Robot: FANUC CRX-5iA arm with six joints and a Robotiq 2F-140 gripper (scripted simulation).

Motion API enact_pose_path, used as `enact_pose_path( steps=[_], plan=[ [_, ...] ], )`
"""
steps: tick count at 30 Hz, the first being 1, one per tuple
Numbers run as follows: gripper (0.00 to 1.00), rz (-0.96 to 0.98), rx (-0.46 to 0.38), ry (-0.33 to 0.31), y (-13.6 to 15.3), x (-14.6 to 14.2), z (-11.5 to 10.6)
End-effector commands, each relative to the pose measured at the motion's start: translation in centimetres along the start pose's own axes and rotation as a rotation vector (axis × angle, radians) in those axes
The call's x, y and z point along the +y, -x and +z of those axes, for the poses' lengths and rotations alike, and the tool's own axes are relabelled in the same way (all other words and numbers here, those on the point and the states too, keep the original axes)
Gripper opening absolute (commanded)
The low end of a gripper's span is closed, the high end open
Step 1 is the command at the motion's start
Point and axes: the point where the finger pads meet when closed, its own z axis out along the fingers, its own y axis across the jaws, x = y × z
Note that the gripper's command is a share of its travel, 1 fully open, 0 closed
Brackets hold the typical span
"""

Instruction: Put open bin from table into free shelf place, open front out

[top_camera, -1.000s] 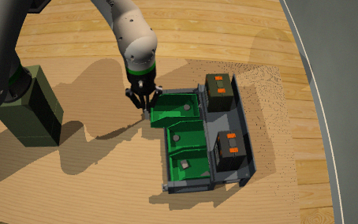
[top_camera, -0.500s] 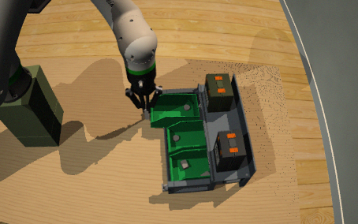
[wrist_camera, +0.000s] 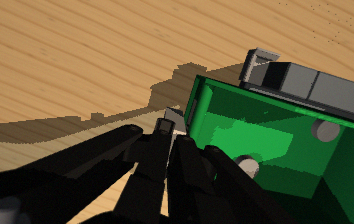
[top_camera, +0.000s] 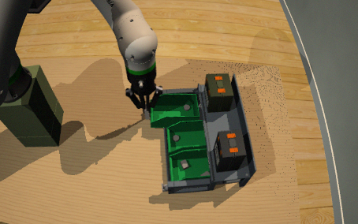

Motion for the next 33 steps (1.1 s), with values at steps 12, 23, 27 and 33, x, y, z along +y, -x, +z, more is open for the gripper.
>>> enact_pose_path(
  steps=[12, 23, 27, 33],
  plan=[
    [0.00, 0.000, 0.000, 0.000, 0.00, 0.26, -0.01],
    [0.00, 0.000, 0.000, 0.000, 0.00, 0.65, -0.01],
    [0.00, 0.000, 0.000, 0.000, 0.00, 0.74, -0.01],
    [0.00, 0.000, 0.000, 0.000, 0.00, 1.04, -0.01]
  ],
)
